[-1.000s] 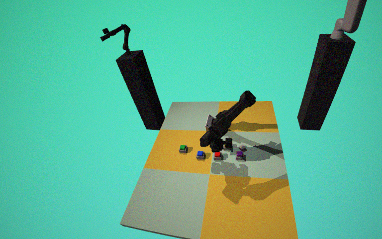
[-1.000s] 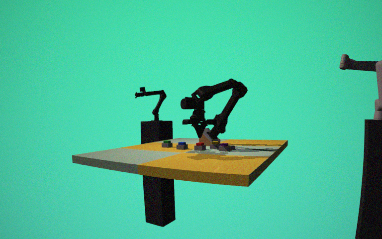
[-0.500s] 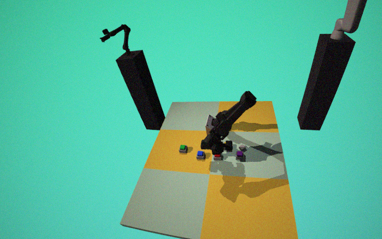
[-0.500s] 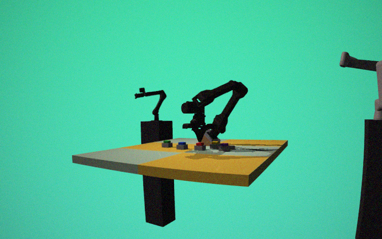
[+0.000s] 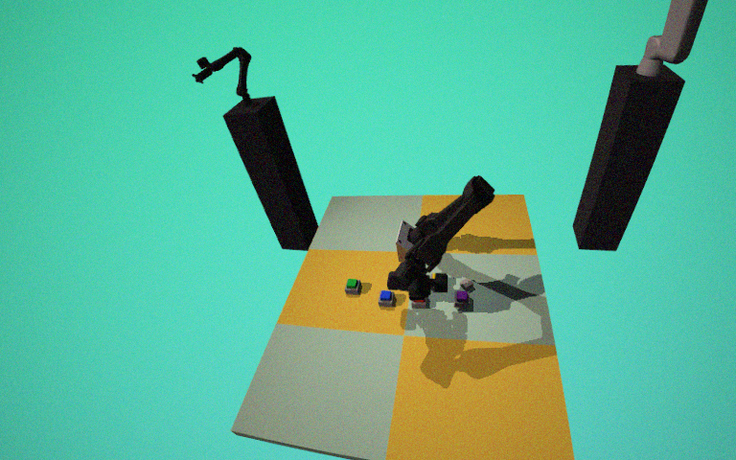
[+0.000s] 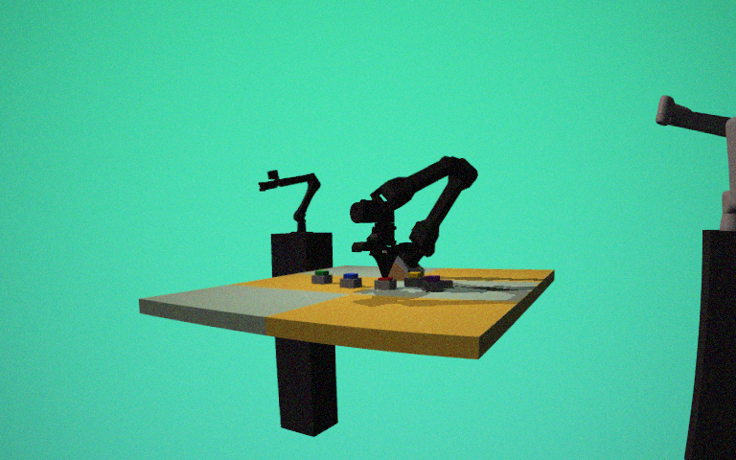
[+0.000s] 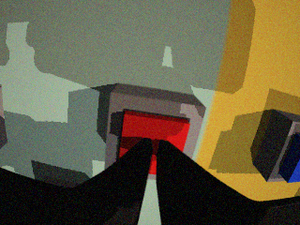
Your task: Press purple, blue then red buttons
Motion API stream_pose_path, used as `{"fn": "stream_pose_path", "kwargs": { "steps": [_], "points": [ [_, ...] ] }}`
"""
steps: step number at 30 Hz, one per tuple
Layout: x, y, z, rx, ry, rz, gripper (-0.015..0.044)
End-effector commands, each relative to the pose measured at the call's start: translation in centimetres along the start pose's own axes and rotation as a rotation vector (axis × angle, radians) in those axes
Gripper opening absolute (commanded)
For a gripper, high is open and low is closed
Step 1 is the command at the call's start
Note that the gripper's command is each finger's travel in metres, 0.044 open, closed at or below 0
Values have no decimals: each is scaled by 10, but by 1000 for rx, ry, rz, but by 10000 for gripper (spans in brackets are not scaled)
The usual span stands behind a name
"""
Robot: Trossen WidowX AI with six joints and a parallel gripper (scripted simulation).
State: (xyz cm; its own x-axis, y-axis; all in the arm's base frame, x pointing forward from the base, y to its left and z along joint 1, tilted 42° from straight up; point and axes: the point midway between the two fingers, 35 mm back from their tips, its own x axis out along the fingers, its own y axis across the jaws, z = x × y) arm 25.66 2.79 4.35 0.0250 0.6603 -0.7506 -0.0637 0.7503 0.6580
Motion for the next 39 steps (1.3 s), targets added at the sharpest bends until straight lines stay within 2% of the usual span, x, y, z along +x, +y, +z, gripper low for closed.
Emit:
{"fn": "stream_pose_path", "kwargs": {
  "steps": [1,9,13,18,20,24,29,32,39],
  "points": [
    [1,1,-1,8,1,7,20],
    [1,1,-1,8,1,7,20],
    [-30,0,0,8,2,5,20],
    [-33,0,-1,9,2,5,20],
    [-39,14,3,9,2,3,72],
    [-67,86,7,10,1,-2,178],
    [-93,154,-10,9,2,8,309],
    [-96,163,-15,9,2,10,387],
    [-96,163,-15,9,2,10,400]
  ]
}}
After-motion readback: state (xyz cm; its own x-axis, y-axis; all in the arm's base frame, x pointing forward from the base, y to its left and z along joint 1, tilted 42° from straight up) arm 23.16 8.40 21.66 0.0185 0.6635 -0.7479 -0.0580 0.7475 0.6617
